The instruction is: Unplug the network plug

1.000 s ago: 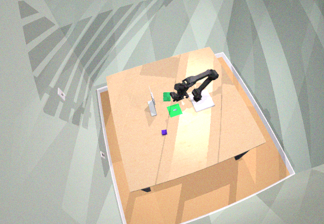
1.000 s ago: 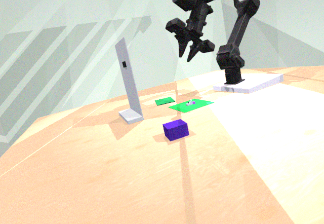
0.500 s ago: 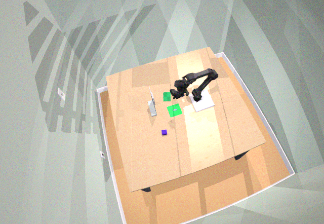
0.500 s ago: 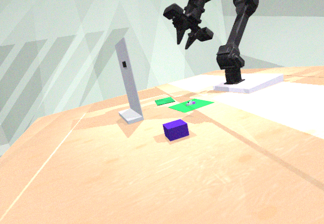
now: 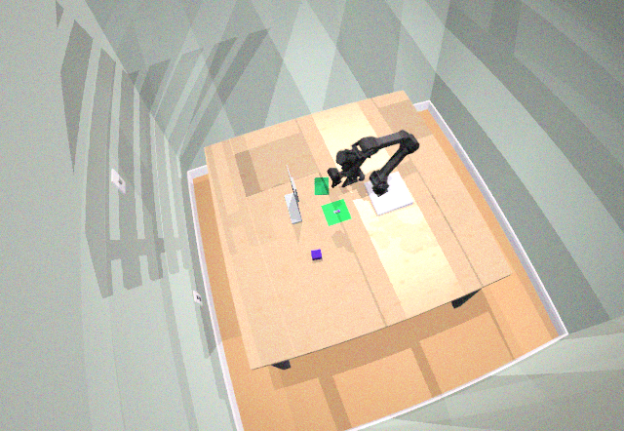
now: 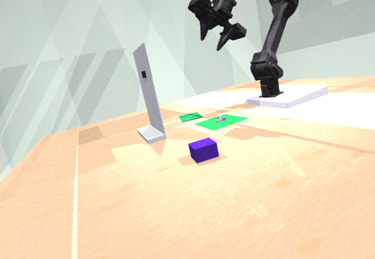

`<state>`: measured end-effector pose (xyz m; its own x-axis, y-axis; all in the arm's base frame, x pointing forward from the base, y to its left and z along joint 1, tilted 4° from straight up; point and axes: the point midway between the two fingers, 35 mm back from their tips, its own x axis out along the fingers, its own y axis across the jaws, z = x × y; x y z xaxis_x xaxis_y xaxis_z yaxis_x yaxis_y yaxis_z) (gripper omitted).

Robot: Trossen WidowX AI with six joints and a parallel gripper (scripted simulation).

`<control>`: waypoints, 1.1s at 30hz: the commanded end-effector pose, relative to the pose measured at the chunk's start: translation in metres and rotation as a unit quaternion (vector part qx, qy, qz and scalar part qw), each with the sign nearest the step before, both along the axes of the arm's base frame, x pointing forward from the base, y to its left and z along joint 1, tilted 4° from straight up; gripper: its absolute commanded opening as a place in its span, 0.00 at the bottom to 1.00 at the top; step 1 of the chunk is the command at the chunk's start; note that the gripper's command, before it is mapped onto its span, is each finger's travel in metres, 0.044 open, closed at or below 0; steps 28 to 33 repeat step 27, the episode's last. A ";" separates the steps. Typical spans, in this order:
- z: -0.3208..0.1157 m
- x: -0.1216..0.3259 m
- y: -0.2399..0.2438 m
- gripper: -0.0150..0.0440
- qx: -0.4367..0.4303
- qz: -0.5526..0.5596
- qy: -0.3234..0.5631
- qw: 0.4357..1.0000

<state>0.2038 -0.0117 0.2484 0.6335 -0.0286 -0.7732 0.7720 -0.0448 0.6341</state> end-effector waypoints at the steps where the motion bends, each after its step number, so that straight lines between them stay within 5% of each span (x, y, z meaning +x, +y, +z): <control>1: 0.002 0.000 0.001 0.92 0.000 0.004 -0.001 1.000; 3: 0.002 0.000 0.001 1.00 0.000 0.004 -0.001 1.000; 33: 0.002 0.000 0.001 1.00 0.000 0.004 -0.001 1.000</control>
